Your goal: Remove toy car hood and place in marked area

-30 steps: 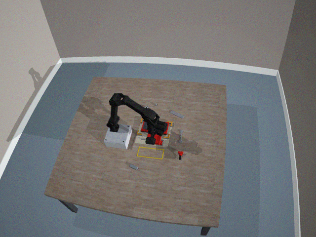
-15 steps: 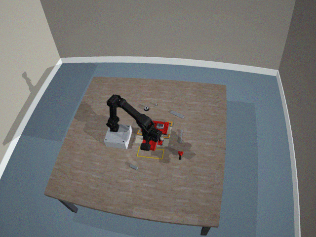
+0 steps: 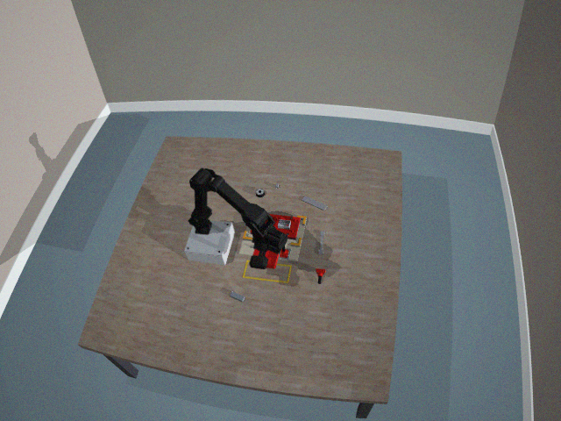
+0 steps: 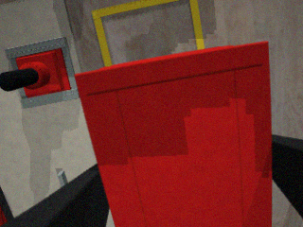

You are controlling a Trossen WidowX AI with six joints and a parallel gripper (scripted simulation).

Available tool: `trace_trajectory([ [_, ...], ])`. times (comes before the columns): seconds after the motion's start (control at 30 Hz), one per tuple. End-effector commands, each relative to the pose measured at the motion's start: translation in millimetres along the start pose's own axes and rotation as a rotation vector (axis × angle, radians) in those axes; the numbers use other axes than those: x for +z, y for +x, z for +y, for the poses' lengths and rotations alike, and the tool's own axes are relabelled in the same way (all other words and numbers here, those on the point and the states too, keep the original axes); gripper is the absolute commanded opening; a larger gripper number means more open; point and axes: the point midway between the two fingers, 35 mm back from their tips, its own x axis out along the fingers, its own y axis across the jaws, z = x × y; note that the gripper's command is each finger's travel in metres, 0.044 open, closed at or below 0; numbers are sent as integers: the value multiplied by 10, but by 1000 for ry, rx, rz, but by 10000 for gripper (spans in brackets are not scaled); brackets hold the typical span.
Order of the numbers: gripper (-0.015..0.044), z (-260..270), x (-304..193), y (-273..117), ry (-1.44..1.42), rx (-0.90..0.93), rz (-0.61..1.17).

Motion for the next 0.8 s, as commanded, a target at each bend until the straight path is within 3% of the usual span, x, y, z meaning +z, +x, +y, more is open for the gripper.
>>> trace_trajectory([
  [0.0, 0, 0, -16, 47, -3, 0, 7],
  [0.77, 0, -3, -9, 220, -3, 0, 7],
])
